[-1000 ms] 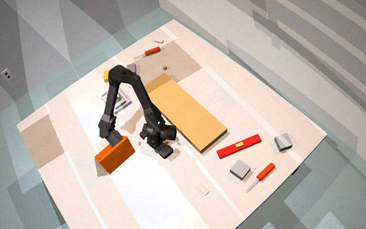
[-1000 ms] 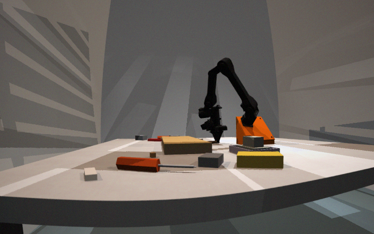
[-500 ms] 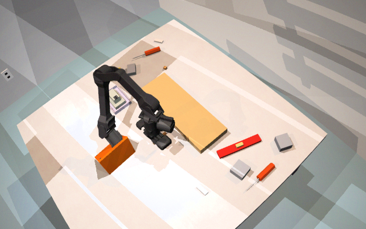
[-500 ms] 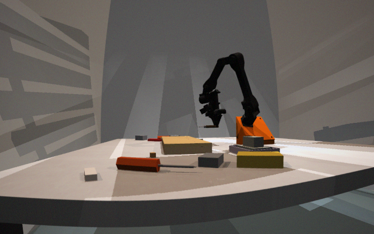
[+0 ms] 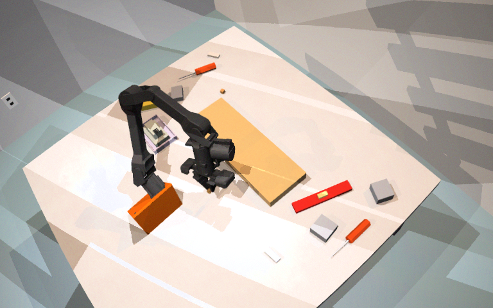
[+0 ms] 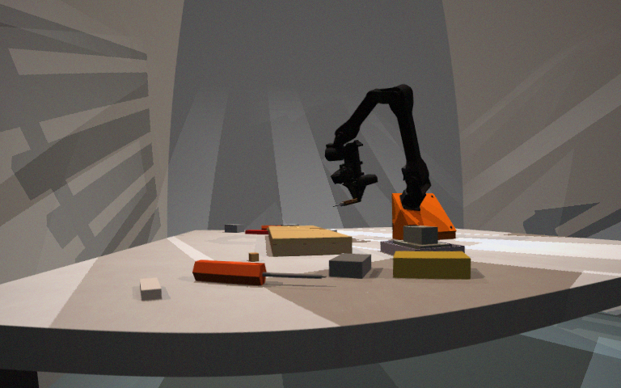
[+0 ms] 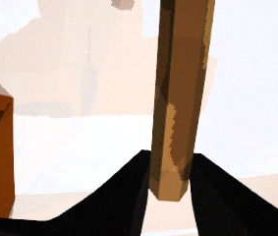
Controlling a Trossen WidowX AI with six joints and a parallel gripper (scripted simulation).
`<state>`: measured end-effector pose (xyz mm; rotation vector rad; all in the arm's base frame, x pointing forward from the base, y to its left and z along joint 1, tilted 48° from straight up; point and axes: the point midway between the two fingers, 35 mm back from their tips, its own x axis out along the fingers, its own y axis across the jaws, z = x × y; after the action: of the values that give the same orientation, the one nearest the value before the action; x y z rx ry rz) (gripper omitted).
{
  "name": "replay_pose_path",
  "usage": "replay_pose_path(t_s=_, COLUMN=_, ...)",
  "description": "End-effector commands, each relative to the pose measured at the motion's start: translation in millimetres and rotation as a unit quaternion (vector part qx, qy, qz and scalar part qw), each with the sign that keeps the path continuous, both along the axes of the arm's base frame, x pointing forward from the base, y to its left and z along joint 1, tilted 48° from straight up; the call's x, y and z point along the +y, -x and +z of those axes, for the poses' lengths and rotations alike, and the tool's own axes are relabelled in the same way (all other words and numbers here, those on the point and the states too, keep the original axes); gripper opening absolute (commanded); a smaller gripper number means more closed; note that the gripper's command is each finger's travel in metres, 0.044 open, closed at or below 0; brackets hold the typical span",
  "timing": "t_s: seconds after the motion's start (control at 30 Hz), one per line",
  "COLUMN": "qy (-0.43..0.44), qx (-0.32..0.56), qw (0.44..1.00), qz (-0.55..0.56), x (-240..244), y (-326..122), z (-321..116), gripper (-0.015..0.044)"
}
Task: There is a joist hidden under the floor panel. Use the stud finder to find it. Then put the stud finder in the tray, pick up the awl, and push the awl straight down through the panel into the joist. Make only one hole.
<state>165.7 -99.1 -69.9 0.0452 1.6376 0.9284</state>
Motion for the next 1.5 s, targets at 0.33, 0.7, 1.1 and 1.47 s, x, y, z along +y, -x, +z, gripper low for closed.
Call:
replay_pose_path(t_s=0.33, qy=0.185, qx=-0.108, qw=0.918, qz=0.332, x=-37, y=-50, z=21, gripper=0.0)
replay_pose_path(t_s=0.7, qy=0.326, qx=-0.137, qw=0.765, qz=0.538, x=-47, y=-106, z=69, gripper=0.0)
replay_pose_path(t_s=1.1, qy=0.338, qx=-0.142, qw=0.742, qz=0.562, x=-29, y=-135, z=80, gripper=0.0)
replay_pose_path(t_s=1.47, qy=0.339, qx=-0.144, qw=0.738, qz=0.565, x=5, y=-174, z=90, gripper=0.0)
